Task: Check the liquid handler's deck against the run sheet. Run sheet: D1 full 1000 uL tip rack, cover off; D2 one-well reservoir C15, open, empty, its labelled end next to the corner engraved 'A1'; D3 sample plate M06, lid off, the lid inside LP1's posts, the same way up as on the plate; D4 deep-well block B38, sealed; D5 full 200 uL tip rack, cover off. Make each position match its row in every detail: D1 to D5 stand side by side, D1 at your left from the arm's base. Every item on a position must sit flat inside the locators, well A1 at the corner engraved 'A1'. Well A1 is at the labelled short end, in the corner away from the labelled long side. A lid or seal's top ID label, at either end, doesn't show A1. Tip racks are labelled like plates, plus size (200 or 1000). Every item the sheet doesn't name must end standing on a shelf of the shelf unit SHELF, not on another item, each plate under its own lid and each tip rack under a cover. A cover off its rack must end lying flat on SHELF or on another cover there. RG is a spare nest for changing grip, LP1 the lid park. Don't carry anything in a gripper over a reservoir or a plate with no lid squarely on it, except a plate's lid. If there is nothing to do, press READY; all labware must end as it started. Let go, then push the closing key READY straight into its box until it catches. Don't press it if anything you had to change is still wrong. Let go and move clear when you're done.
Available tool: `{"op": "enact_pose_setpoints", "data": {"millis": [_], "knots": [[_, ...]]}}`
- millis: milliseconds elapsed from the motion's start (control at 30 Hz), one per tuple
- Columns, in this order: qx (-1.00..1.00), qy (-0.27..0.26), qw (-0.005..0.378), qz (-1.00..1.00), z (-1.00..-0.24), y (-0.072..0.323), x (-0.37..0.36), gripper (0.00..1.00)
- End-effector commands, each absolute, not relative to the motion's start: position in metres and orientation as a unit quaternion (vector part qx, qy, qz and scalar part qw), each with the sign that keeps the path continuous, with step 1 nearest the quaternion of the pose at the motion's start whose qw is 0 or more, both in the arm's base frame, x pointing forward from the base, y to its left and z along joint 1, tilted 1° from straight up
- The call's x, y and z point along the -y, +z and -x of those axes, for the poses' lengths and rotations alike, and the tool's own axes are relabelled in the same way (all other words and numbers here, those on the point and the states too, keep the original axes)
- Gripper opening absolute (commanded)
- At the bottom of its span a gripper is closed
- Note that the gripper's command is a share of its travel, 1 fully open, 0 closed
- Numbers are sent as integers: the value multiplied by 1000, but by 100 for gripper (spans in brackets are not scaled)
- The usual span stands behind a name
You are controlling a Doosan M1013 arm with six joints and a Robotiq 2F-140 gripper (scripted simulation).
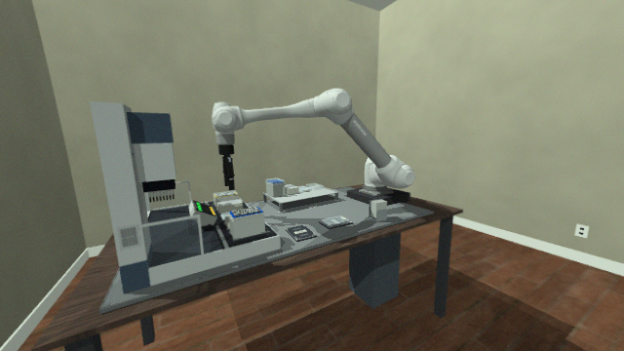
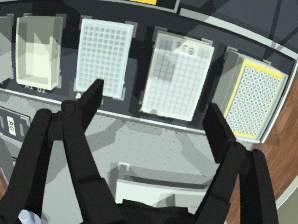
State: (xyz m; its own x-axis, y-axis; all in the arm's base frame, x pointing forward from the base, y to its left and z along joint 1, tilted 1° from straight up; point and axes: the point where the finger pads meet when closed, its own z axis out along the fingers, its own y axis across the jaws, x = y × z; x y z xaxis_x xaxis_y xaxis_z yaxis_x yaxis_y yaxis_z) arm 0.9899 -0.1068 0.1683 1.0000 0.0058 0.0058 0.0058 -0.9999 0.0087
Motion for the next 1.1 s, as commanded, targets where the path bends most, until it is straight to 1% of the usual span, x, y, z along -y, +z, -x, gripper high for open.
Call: {"op": "enact_pose_setpoints", "data": {"millis": [0, 500, 667, 1067], "knots": [[-3, 4, 4, -1000, -990, 170, 103, 79], [-3, 4, 4, -1000, -990, 169, 28, 79], [-3, 4, 4, -1000, -990, 169, 14, 79], [-3, 4, 4, -1000, -990, 169, 14, 79]]}}
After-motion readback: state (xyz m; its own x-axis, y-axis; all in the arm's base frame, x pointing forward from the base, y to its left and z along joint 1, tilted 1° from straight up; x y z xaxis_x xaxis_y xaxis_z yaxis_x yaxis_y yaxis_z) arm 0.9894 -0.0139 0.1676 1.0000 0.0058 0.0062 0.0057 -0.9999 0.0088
